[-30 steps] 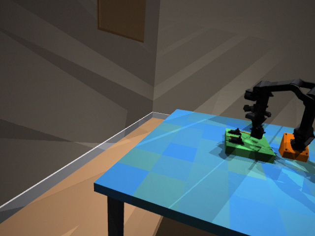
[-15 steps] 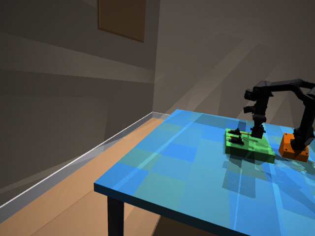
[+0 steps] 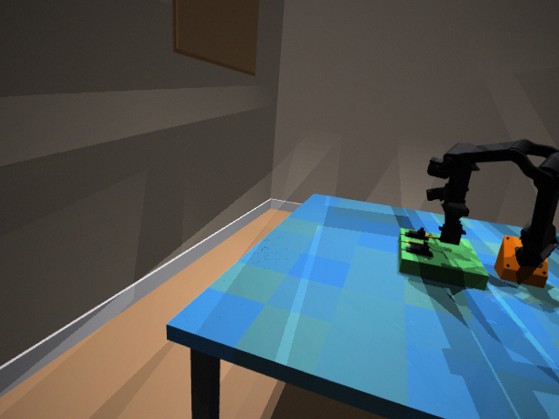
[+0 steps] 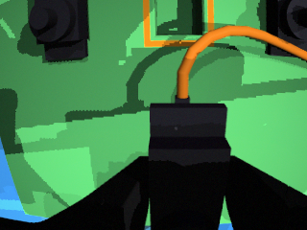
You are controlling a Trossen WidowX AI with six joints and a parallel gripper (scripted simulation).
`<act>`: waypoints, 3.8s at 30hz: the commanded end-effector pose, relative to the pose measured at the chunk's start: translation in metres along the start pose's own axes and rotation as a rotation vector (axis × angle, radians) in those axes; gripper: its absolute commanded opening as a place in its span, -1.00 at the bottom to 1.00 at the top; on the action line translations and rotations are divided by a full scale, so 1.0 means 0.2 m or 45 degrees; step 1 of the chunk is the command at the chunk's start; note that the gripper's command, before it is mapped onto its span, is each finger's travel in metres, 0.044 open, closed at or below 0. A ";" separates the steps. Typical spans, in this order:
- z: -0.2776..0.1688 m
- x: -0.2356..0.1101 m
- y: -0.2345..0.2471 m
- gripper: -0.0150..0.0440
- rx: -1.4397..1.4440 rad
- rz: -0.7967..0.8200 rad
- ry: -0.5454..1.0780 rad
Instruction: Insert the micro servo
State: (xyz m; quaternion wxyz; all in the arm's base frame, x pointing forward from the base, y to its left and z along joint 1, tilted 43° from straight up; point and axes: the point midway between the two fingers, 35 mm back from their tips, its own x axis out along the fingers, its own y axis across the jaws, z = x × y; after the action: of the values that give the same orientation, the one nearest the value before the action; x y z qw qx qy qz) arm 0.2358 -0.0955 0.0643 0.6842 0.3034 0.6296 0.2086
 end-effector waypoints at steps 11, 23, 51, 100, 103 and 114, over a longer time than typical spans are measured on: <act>0.27 -0.01 0.00 -0.49 0.001 0.001 -0.011; 0.46 -0.01 0.01 -0.49 -0.021 0.001 -0.013; 0.47 0.09 0.01 -0.49 -0.022 0.002 -0.014; 0.47 0.33 0.01 -0.49 -0.022 0.005 -0.015; 0.47 0.34 0.01 -0.40 -0.022 0.005 -0.015; 0.47 0.22 0.01 0.14 -0.022 0.003 -0.014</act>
State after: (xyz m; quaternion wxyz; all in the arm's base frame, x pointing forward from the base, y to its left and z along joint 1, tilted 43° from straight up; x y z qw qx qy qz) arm 0.3346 -0.0657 0.0229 0.6846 0.3020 0.6271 0.2162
